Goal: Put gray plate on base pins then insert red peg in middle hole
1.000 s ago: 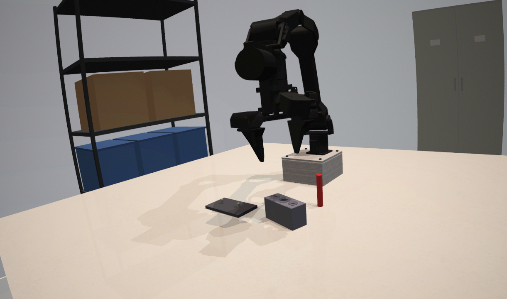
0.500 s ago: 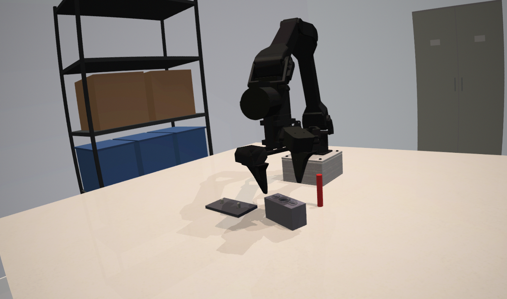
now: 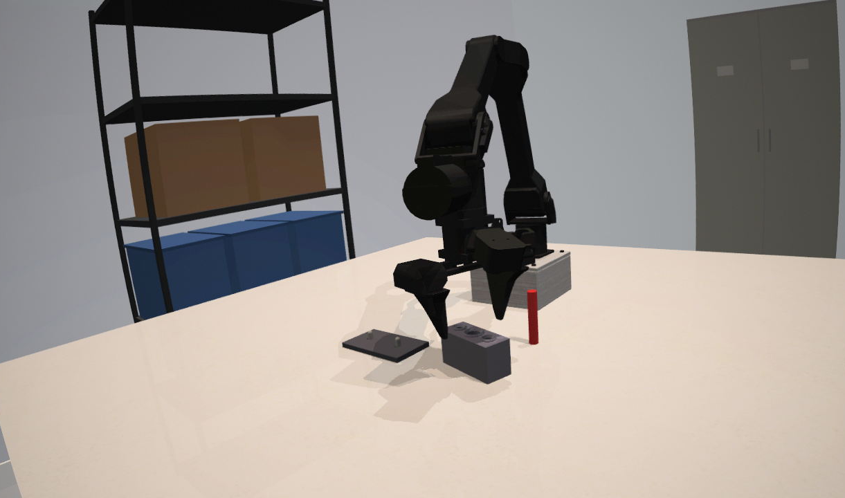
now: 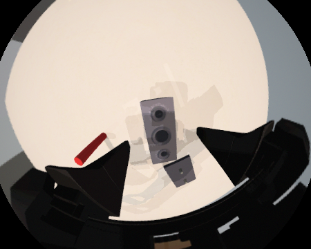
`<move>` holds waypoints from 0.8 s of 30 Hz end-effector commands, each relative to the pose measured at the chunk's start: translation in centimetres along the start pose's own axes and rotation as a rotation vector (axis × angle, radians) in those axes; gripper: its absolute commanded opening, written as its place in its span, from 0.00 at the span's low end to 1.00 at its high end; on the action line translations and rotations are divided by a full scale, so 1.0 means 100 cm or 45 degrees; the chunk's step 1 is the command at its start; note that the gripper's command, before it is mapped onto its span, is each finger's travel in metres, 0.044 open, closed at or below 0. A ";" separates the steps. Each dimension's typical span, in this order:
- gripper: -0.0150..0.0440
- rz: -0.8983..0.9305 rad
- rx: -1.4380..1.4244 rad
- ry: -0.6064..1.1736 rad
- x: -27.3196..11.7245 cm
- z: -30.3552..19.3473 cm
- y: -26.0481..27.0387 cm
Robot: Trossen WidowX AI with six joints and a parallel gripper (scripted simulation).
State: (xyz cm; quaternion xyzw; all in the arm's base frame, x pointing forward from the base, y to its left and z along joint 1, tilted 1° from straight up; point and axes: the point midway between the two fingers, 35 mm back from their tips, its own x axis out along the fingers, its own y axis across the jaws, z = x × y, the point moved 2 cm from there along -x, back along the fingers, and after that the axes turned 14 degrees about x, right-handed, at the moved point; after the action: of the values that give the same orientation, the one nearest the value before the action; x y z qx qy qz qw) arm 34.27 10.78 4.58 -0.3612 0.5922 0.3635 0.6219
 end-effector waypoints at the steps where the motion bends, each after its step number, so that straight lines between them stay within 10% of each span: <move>1: 1.00 0.001 0.007 0.009 0.009 -0.001 0.000; 24: 1.00 0.001 0.007 0.010 0.046 -0.002 0.001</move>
State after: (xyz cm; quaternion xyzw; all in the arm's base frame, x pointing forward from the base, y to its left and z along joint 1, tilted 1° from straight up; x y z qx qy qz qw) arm 34.32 10.83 0.67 -0.3610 0.5929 0.3637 0.6212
